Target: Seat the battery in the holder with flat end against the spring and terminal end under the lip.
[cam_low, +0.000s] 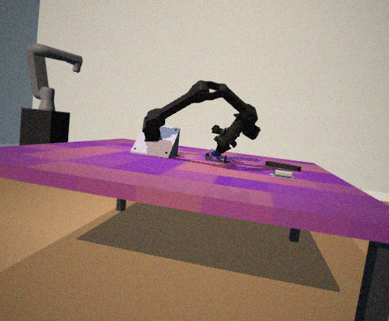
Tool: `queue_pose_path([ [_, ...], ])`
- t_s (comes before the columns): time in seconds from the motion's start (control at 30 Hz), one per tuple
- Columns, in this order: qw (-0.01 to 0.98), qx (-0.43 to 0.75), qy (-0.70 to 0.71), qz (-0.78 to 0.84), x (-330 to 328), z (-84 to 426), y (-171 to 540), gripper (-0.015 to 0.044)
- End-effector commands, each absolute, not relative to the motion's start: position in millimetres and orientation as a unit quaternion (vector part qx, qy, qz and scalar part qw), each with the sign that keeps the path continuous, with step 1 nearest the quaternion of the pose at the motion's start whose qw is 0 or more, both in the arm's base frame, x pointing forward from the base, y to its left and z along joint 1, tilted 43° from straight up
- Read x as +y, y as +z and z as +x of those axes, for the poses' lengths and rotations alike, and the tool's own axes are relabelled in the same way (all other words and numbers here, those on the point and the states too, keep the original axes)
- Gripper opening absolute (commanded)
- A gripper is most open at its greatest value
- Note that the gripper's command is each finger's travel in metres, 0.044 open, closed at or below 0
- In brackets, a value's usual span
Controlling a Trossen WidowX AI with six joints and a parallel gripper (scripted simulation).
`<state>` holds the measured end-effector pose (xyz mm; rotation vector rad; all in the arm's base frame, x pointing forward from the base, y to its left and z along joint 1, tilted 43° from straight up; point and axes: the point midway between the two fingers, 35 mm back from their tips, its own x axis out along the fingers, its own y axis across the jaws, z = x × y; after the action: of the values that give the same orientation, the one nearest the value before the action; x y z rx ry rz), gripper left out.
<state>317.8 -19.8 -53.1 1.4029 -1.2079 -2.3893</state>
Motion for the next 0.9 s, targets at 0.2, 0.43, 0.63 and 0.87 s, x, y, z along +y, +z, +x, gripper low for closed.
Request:
queue_pose_path([
  [0.2, 0.060, -0.399, -0.787, 0.466, -22.3, 325.2, -52.7, 0.0074],
  [0.43, 0.066, -0.397, -0.781, 0.477, -22.3, 324.8, -54.2, 0.0074],
  [0.63, 0.073, -0.396, -0.774, 0.490, -22.3, 324.3, -55.8, 0.0074],
  [0.87, 0.080, -0.394, -0.765, 0.504, -22.2, 323.7, -57.5, 0.0074],
])
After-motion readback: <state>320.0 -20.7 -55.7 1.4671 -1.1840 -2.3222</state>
